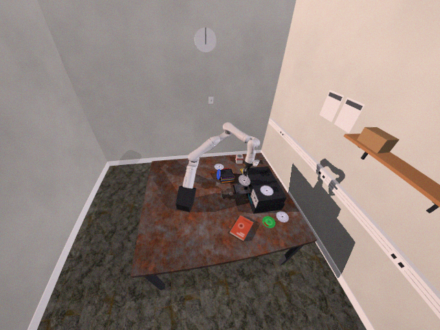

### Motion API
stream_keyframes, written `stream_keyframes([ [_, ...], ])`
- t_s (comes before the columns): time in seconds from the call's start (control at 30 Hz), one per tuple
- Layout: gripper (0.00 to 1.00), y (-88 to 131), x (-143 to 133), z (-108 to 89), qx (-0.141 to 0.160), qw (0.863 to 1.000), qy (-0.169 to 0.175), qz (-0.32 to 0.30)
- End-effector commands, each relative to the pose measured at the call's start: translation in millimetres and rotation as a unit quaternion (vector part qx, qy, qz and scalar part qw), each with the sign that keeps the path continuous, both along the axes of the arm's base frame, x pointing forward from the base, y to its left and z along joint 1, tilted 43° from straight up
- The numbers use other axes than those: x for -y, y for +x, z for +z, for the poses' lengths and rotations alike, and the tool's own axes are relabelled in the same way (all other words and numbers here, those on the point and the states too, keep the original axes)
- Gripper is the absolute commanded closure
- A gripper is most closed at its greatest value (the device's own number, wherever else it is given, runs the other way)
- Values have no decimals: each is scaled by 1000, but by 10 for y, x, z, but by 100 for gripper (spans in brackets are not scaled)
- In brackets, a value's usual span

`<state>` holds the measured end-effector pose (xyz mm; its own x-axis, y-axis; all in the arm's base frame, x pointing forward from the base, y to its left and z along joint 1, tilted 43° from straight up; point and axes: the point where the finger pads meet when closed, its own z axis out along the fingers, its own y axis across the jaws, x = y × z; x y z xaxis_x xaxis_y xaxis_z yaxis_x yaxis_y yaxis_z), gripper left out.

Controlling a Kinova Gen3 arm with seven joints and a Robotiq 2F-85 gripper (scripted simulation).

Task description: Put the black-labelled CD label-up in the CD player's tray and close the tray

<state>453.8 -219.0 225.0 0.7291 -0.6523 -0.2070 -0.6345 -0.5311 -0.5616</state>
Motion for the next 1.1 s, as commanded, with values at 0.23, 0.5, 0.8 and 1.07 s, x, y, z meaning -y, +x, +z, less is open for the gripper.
stream_keyframes([
  [0.23, 89, -2, 9, 6, 1, 1000, 0, -1],
  [0.5, 89, -5, 11, 4, 2, 1000, 1, -1],
  [0.8, 89, -15, 19, -6, 6, 1000, 5, -2],
  [1.07, 89, -28, 29, -17, 10, 1000, 10, -4],
])
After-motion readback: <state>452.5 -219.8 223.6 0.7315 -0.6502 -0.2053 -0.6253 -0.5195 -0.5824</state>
